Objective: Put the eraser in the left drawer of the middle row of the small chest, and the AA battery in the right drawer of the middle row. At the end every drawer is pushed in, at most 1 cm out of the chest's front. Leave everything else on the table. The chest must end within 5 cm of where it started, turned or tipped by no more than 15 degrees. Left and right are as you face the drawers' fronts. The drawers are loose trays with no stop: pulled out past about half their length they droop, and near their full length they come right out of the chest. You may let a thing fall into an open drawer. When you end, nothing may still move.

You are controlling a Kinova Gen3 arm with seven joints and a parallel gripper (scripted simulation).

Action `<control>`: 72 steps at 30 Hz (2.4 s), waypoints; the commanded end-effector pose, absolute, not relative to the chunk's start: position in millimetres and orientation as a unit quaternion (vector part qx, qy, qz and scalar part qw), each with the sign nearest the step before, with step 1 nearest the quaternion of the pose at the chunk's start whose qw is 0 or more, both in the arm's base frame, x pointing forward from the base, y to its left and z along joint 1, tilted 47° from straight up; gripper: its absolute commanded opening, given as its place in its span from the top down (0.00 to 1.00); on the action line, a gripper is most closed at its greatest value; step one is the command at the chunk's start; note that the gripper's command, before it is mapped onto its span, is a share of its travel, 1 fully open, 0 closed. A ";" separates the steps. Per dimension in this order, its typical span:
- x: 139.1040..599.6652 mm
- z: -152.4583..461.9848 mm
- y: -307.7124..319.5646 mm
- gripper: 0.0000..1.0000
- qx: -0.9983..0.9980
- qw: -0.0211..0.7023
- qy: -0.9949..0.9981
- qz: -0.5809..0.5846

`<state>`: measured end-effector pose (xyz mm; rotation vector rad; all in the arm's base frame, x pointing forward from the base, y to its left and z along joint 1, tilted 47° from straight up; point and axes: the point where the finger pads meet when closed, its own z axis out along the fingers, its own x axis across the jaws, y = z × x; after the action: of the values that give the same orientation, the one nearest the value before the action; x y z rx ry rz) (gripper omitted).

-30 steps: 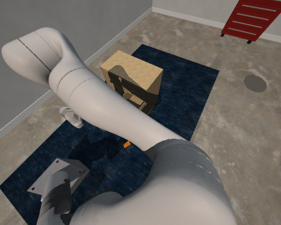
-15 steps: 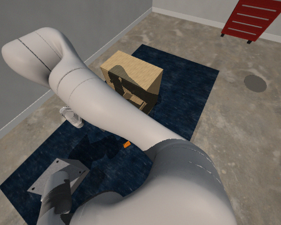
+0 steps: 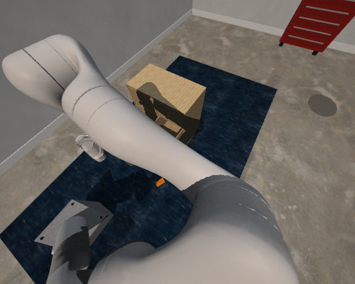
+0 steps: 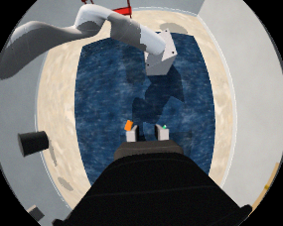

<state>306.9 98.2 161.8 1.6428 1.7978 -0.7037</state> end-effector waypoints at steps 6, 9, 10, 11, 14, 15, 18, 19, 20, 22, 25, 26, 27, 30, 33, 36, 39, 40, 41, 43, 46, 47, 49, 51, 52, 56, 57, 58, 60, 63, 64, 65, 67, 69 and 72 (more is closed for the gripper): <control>308.1 160.7 96.9 0.33 0.609 0.297 0.684 -0.269; 309.6 159.2 94.7 0.33 0.597 0.295 0.693 -0.275; 310.3 158.5 93.7 0.33 0.592 0.294 0.697 -0.277; 311.0 157.8 92.6 0.33 0.587 0.293 0.701 -0.280; 313.7 154.9 88.7 0.33 0.566 0.289 0.716 -0.290; 314.8 153.8 87.1 0.33 0.557 0.287 0.722 -0.294; 315.9 152.6 85.5 0.33 0.548 0.285 0.728 -0.299; 317.2 151.2 83.7 0.33 0.538 0.283 0.734 -0.303; 318.5 149.8 81.9 0.33 0.527 0.280 0.741 -0.308; 321.3 146.6 77.9 0.33 0.503 0.274 0.755 -0.318; 326.1 140.9 71.3 0.33 0.462 0.262 0.778 -0.336; 327.8 138.8 69.0 0.33 0.447 0.257 0.786 -0.342; 329.6 136.5 66.7 0.33 0.431 0.252 0.794 -0.348; 335.3 129.0 59.4 0.33 0.378 0.234 0.817 -0.366; 341.2 120.2 51.9 0.33 0.320 0.212 0.839 -0.384; 343.1 117.0 49.5 0.33 0.300 0.204 0.846 -0.390; 349.0 106.5 42.3 0.33 0.236 0.177 0.865 -0.406; 350.9 102.8 40.0 0.33 0.214 0.168 0.870 -0.411; 352.8 98.9 37.8 0.33 0.192 0.158 0.875 -0.415; 356.3 90.7 33.5 0.33 0.146 0.137 0.884 -0.423; 361.0 77.7 27.7 0.33 0.078 0.104 0.893 -0.431; 362.4 73.2 26.0 0.33 0.055 0.093 0.895 -0.433; 364.9 63.9 22.8 0.33 0.010 0.071 0.897 -0.436; 365.9 59.2 21.4 0.33 -0.012 0.060 0.898 -0.436; 365.9 59.2 21.4 0.33 -0.012 0.060 0.898 -0.436; 369.1 40.3 16.7 0.33 -0.096 0.017 0.895 -0.434; 369.6 35.6 15.7 0.33 -0.116 0.007 0.894 -0.433; 369.9 31.0 14.9 0.33 -0.135 -0.003 0.892 -0.431; 370.4 22.1 13.5 0.33 -0.171 -0.022 0.888 -0.427; 370.4 9.5 12.1 0.33 -0.221 -0.047 0.879 -0.419; 370.3 5.5 11.7 0.33 -0.236 -0.055 0.876 -0.416; 370.1 1.8 11.4 0.33 -0.250 -0.062 0.873 -0.413; 369.6 -5.2 11.1 0.33 -0.276 -0.075 0.867 -0.408; 369.6 -5.2 11.1 0.33 -0.276 -0.075 0.867 -0.408; 368.6 -14.2 10.8 0.33 -0.308 -0.091 0.859 -0.399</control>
<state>371.6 12.4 -7.9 -0.9863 2.8568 -1.3364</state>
